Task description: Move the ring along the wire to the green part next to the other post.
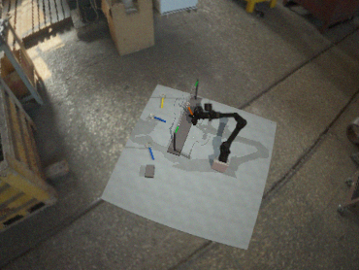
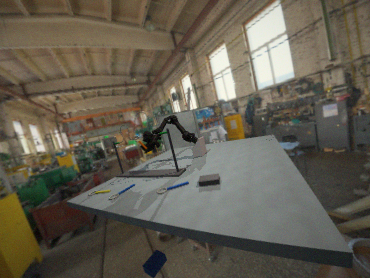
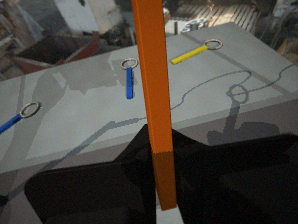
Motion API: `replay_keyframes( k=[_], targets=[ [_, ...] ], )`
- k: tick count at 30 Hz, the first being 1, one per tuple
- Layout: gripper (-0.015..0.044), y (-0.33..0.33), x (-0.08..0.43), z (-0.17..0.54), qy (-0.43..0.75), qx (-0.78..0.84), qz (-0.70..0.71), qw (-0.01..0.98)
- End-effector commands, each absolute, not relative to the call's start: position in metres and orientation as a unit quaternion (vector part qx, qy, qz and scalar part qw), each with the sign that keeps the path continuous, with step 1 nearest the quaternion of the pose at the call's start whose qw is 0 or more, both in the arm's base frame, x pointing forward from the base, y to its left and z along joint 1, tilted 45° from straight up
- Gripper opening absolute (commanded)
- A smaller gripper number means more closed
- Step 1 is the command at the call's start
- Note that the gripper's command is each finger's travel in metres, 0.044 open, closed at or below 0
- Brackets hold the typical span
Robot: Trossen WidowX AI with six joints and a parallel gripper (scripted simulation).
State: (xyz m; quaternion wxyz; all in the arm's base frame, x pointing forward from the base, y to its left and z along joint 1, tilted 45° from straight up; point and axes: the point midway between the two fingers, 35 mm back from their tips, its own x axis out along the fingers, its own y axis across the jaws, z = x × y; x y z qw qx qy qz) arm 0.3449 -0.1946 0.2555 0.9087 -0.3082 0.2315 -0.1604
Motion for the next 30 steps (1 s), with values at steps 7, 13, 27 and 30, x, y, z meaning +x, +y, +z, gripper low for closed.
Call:
replay_keyframes(
  k=[7,13,27,30],
  targets=[
    [-0.015,-0.171,0.347,0.238,0.236,-0.229,-0.145,0.933],
    [-0.015,-0.154,0.349,0.23,0.238,-0.171,-0.132,0.947],
    [-0.015,-0.104,0.354,0.22,0.239,-0.008,-0.094,0.966],
    [-0.015,-0.093,0.356,0.22,0.239,0.028,-0.085,0.967]
  ],
)
